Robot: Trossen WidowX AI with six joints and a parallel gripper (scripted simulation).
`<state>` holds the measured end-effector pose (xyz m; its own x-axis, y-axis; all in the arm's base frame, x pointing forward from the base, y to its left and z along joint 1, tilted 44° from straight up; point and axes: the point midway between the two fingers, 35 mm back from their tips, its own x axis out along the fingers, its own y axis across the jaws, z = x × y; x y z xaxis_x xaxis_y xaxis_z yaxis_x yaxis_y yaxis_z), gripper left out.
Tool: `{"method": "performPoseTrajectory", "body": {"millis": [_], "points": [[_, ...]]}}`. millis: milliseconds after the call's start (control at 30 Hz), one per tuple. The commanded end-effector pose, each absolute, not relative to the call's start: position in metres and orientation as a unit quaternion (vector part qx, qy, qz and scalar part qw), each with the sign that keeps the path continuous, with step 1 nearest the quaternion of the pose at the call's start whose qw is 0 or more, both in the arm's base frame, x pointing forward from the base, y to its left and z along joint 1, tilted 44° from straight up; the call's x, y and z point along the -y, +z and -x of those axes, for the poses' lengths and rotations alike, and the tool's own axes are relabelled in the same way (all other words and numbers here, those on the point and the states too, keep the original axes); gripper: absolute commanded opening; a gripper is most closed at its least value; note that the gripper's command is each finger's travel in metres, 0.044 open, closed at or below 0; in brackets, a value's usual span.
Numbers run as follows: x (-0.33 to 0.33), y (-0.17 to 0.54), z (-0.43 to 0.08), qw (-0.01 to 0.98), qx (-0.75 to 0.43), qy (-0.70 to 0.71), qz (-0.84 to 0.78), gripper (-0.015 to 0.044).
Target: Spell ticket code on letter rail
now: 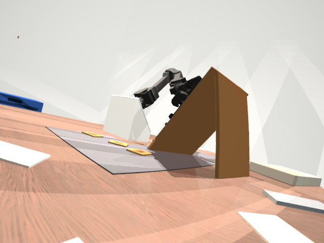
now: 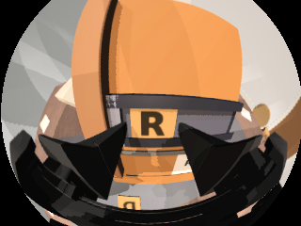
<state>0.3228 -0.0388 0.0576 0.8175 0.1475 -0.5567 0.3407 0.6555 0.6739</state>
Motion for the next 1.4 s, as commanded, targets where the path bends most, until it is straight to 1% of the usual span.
{"method": "performPoseTrajectory", "body": {"millis": [0, 1367], "points": [[0.040, 0.061, -0.318, 0.860, -0.297, -0.056, -0.411, 0.0295], [0.043, 0.073, -0.299, 0.860, -0.297, -0.056, -0.411, 0.0295]]}}
